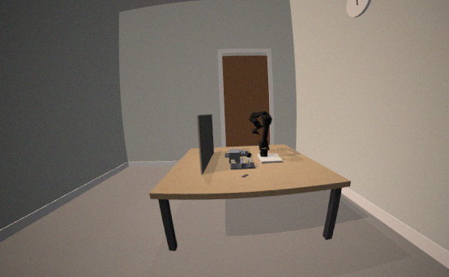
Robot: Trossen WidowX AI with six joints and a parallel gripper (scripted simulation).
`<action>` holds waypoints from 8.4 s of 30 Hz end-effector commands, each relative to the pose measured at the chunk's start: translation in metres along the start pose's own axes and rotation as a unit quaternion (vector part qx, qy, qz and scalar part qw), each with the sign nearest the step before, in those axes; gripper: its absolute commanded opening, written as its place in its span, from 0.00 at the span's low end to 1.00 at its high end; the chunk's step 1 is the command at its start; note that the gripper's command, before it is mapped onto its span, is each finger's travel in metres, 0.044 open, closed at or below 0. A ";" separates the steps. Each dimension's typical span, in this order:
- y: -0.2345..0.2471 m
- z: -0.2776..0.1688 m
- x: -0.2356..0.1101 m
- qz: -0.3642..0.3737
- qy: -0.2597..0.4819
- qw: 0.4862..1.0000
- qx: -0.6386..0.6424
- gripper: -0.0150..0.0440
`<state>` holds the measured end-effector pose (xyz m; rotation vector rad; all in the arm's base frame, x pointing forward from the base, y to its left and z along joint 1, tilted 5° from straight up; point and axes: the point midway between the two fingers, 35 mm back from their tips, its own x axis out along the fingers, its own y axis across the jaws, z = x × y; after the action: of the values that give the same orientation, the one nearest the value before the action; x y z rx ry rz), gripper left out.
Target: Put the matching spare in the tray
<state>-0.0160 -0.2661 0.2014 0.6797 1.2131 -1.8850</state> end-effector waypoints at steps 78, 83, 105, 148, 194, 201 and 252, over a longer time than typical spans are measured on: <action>0.163 -0.118 -0.067 0.274 0.219 0.932 -0.093 0.96; 0.179 -0.133 -0.046 0.274 0.219 0.932 -0.093 0.76; 0.193 -0.144 -0.027 0.274 0.219 0.932 -0.093 0.76; 0.221 -0.175 0.018 0.274 0.219 0.932 -0.093 0.76; 0.183 -0.138 -0.042 0.274 0.219 0.932 -0.093 0.25; 0.183 -0.138 -0.042 0.274 0.219 0.932 -0.093 0.25; 0.241 -0.085 -0.161 0.279 0.218 0.931 -0.092 0.25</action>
<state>0.2607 -0.1952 0.1679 1.2267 1.2807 -1.1721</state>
